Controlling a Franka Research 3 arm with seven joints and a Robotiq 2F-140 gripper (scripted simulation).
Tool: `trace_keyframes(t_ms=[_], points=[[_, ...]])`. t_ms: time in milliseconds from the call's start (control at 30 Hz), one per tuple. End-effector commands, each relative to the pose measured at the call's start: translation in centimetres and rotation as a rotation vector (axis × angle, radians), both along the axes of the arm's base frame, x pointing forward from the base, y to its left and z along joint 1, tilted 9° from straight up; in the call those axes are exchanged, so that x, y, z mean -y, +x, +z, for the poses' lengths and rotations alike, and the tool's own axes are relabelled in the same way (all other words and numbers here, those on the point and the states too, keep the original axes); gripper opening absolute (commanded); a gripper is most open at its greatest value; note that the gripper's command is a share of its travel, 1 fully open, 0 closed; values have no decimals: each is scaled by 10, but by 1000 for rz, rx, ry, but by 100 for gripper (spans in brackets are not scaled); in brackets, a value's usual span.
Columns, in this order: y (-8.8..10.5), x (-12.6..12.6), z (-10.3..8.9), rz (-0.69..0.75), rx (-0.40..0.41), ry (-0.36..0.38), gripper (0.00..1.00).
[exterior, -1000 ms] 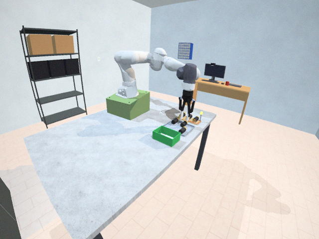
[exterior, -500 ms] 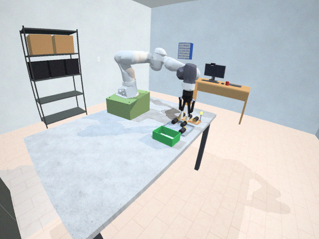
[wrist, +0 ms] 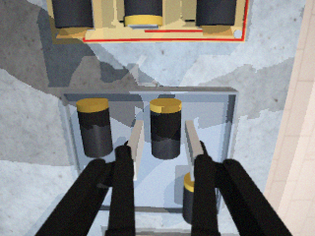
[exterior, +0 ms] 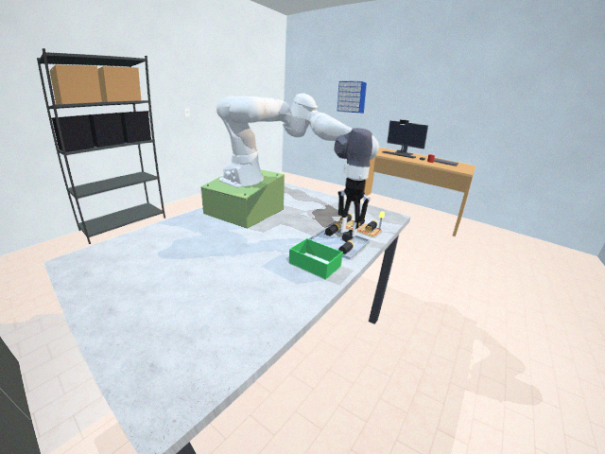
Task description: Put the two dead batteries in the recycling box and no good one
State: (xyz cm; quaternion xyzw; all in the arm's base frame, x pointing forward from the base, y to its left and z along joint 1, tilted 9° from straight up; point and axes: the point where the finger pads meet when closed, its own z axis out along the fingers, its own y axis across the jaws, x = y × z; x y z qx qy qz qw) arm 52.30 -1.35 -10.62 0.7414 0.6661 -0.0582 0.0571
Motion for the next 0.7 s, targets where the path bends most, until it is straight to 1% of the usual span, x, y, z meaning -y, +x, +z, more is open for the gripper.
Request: trace_keyframes(t_ms=[0, 167, 367, 667], points=[[3, 2, -6, 5, 8, -2, 29], [3, 2, -7, 5, 8, -2, 29], [3, 3, -15, 5, 8, -2, 29], [3, 3, -16, 5, 8, -2, 29]])
